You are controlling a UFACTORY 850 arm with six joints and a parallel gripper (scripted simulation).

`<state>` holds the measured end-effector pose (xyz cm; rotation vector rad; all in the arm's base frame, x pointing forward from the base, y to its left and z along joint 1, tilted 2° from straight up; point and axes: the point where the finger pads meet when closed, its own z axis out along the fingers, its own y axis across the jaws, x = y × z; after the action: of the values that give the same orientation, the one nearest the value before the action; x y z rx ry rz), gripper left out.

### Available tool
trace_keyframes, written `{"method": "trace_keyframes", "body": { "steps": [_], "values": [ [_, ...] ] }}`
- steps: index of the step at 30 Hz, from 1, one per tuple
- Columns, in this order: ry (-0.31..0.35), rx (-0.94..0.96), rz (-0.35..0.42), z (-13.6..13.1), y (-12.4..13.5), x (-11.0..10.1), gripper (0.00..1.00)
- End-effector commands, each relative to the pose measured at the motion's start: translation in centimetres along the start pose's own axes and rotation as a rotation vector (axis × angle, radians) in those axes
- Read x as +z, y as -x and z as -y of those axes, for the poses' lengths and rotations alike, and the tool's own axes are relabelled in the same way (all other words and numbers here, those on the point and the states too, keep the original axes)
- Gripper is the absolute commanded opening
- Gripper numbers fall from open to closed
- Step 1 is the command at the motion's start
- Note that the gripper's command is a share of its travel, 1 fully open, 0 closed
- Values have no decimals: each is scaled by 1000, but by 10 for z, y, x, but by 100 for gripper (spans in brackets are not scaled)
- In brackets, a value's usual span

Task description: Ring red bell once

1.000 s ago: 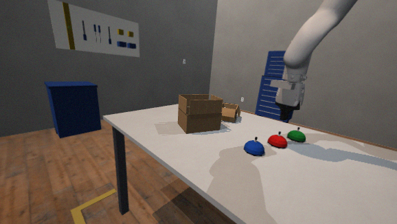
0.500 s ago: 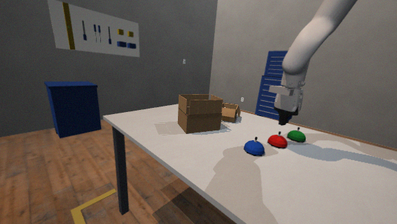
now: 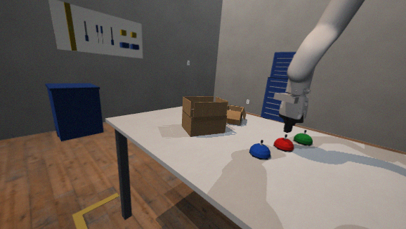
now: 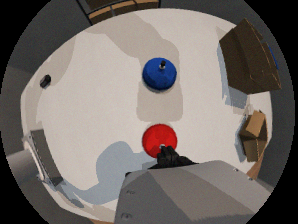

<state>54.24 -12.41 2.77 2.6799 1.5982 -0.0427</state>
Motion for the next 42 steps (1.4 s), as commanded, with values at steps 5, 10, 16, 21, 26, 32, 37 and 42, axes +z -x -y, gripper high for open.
{"method": "trace_keyframes", "body": {
  "steps": [5,10,16,21,26,32,37,42],
  "values": [
    [2,0,-1,-1,-1,6,0],
    [2,0,-1,-1,-1,7,0],
    [2,0,-1,-1,-1,7,0],
    [2,0,-1,-1,-1,7,0],
    [2,0,-1,-1,-1,7,0],
    [2,0,-1,-1,-1,10,0],
    [2,0,-1,-1,-1,16,0],
    [2,0,-1,-1,-1,17,0]
  ]
}}
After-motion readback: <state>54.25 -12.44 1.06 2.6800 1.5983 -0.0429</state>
